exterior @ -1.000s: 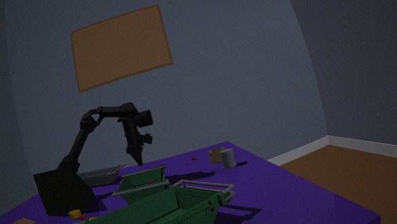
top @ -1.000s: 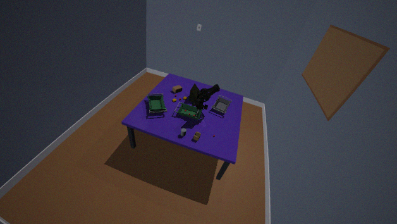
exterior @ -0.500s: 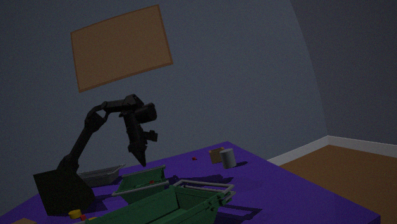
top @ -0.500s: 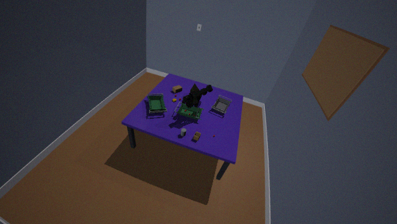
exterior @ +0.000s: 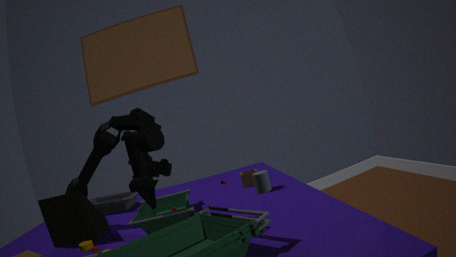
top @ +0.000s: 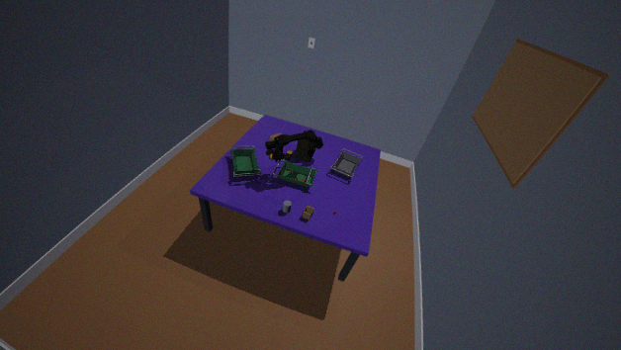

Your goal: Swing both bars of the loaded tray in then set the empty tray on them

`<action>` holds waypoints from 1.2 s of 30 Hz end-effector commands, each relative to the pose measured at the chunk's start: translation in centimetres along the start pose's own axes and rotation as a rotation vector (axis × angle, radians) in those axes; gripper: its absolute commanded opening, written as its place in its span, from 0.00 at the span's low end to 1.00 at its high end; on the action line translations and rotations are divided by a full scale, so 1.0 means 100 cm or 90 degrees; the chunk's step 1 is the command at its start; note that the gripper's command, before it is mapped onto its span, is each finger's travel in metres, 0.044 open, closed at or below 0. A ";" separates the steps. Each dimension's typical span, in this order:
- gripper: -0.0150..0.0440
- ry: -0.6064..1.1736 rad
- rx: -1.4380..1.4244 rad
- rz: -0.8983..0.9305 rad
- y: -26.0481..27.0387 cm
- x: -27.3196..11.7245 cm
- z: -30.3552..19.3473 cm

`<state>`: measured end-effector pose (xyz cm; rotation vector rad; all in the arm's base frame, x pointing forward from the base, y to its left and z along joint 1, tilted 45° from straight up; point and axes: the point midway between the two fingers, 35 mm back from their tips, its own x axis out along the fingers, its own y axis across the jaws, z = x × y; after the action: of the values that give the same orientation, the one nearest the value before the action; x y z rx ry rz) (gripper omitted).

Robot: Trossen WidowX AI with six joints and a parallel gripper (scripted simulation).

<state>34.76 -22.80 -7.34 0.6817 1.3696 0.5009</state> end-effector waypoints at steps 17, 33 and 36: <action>0.39 -0.003 -0.014 -0.006 0.000 0.046 0.006; 0.39 -0.002 -0.014 -0.006 0.016 0.031 0.005; 0.39 -0.002 -0.014 -0.005 0.023 0.027 0.004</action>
<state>35.60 -19.86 -8.94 0.6601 1.3644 0.4967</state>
